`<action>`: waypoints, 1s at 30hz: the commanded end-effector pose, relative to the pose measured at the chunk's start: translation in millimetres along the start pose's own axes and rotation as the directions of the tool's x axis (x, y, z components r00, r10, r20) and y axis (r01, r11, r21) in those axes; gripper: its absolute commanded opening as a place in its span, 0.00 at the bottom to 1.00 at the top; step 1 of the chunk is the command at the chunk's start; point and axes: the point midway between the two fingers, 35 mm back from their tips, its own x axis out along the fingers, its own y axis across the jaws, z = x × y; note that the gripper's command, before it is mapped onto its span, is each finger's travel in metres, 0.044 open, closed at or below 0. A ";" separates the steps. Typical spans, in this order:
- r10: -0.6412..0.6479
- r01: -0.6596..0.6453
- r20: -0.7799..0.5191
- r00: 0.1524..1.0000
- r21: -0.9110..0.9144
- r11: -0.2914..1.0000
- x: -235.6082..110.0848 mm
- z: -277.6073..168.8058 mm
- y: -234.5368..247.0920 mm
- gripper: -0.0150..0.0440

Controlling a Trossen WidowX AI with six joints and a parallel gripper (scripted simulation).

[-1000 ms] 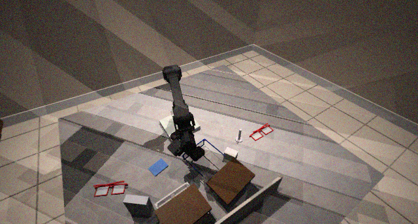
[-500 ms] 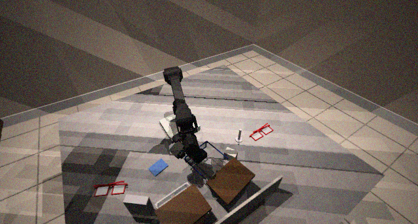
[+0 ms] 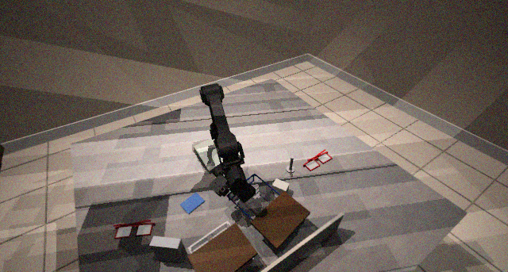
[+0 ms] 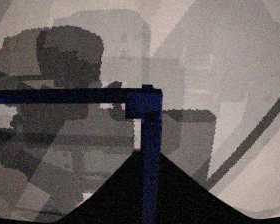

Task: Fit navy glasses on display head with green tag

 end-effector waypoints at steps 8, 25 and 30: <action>0.005 -0.005 0.006 1.000 0.005 1.000 -2.3 1.0 17.2 0.25; 0.007 -0.007 0.006 1.000 0.005 1.000 -2.7 1.1 39.7 0.25; 0.008 -0.008 0.006 1.000 0.005 1.000 -2.1 1.1 46.3 0.25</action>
